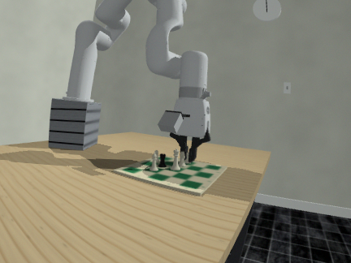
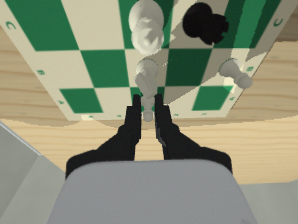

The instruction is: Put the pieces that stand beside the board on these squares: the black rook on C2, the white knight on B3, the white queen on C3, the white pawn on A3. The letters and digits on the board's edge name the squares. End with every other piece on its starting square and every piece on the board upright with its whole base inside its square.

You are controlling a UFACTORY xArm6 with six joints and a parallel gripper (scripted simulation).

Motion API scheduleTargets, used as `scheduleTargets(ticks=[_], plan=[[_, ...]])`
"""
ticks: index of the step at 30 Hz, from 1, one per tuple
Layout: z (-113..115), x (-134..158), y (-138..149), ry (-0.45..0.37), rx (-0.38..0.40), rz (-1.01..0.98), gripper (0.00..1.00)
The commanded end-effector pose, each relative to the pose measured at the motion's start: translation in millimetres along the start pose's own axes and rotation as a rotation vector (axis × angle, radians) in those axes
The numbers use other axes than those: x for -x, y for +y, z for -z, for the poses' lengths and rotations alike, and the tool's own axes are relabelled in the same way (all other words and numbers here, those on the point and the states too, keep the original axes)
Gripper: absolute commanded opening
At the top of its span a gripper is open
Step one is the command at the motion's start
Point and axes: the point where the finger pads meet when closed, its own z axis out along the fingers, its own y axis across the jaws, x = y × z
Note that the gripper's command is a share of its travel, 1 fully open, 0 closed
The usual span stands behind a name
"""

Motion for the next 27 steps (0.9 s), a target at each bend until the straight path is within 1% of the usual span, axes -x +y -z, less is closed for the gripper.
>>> scheduleTargets(ticks=[1, 2, 3, 5, 6, 20, 23, 27], plan=[[1.0, 0.2, -1.5, 0.0, -0.003, 0.0, 0.21], [1.0, 0.2, -1.5, 0.0, -0.003, 0.0, 0.21], [1.0, 0.2, -1.5, 0.0, -0.003, 0.0, 0.27], [1.0, 0.2, -1.5, 0.0, -0.003, 0.0, 0.27], [1.0, 0.2, -1.5, 0.0, -0.003, 0.0, 0.34], [2.7, 0.2, -1.5, -0.001, -0.003, 0.0, 0.34], [8.7, 0.2, -1.5, -0.001, -0.003, 0.0, 0.34], [24.1, 0.2, -1.4, -0.001, -0.003, 0.0, 0.34]])
